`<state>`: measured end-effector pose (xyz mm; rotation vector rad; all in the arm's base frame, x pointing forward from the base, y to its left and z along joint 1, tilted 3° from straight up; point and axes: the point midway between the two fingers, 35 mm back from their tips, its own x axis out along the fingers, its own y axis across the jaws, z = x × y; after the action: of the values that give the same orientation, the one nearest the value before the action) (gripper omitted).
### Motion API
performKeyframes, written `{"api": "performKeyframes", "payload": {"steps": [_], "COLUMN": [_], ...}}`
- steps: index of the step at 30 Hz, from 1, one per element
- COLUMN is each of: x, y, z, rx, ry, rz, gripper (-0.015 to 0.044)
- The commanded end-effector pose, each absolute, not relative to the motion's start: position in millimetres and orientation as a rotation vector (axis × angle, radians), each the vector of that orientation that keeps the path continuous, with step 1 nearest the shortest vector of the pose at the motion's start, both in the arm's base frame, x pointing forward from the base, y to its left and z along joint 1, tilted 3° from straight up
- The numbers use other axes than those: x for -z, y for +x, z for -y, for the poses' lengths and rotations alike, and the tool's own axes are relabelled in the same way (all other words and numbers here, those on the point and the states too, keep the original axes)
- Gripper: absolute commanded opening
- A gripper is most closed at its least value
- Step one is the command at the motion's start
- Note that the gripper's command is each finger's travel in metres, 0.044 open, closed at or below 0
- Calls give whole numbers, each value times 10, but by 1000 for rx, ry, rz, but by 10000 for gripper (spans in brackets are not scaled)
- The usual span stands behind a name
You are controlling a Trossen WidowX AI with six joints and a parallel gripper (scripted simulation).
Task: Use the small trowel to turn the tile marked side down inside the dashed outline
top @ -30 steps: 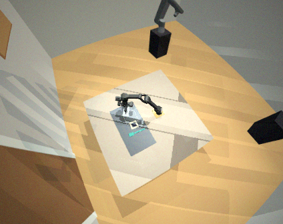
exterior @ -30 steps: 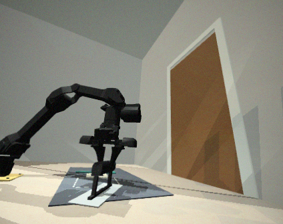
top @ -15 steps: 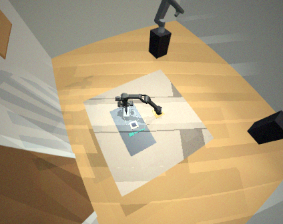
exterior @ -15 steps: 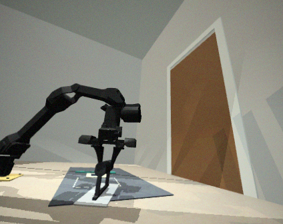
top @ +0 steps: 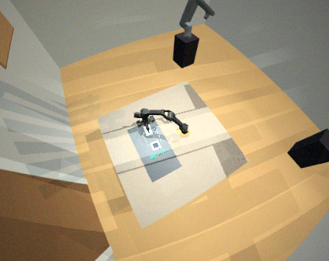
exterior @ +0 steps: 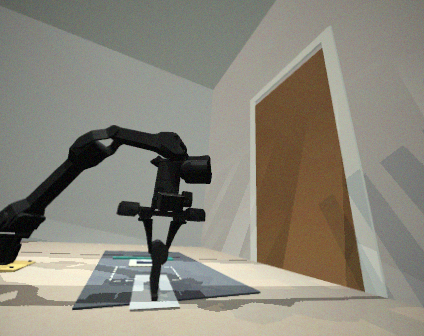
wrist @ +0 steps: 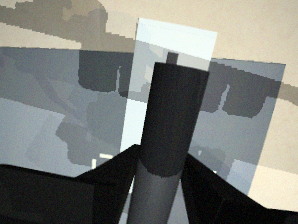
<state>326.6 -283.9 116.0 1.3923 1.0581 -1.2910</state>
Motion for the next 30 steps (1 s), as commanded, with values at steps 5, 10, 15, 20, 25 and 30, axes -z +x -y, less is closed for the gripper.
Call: {"api": "performKeyframes", "payload": {"steps": [5,10,15,20,25,30], "x": [-1151,-1151,-1151,-1151,-1209,-1584], "y": [3266,3266,3266,3266,3265,3233], "z": [2839,2839,2839,2839,2842,2839], "rx": [1278,1278,1278,1278,1278,1278], "ry": [1376,1376,1376,1376,1376,1376], "rz": [-1070,-1070,-1070,-1070,-1070,-1070], "gripper": [270,270,270,270,270,270]}}
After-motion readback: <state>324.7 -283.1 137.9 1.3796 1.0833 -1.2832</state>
